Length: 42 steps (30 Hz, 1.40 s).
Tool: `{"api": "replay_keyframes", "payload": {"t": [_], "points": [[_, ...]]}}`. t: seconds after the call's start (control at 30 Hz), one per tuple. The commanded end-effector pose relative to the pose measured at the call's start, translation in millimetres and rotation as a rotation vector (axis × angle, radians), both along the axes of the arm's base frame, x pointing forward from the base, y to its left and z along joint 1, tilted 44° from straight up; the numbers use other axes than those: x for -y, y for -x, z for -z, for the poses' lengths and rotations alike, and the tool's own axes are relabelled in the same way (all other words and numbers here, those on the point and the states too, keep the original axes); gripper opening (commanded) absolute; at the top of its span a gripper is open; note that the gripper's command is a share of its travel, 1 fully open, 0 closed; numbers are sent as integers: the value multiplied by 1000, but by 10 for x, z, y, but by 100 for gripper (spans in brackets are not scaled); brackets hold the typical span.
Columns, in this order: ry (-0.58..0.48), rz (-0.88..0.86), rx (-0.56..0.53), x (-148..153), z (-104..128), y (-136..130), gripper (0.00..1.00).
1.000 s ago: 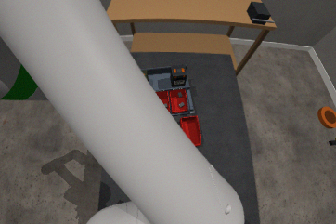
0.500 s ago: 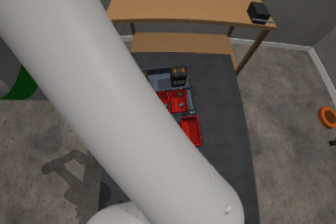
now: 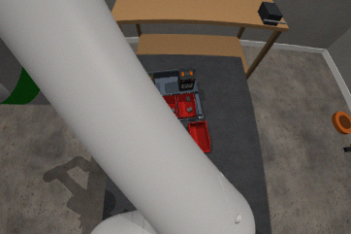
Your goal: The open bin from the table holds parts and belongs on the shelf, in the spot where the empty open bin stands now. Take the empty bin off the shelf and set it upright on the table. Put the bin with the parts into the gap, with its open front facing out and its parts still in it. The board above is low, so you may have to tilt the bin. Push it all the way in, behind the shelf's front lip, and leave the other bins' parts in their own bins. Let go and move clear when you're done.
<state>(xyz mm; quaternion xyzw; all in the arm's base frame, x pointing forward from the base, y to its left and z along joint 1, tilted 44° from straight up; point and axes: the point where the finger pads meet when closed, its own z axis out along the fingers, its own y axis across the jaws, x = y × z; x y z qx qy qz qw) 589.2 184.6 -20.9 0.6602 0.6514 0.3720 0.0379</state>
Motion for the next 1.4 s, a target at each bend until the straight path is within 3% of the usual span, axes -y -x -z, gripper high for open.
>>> {"api": "replay_keyframes", "payload": {"t": [0.0,1.37], "points": [[0,0,1,3,-6,-3,10],[0,0,1,30,-100,-142,10]]}}
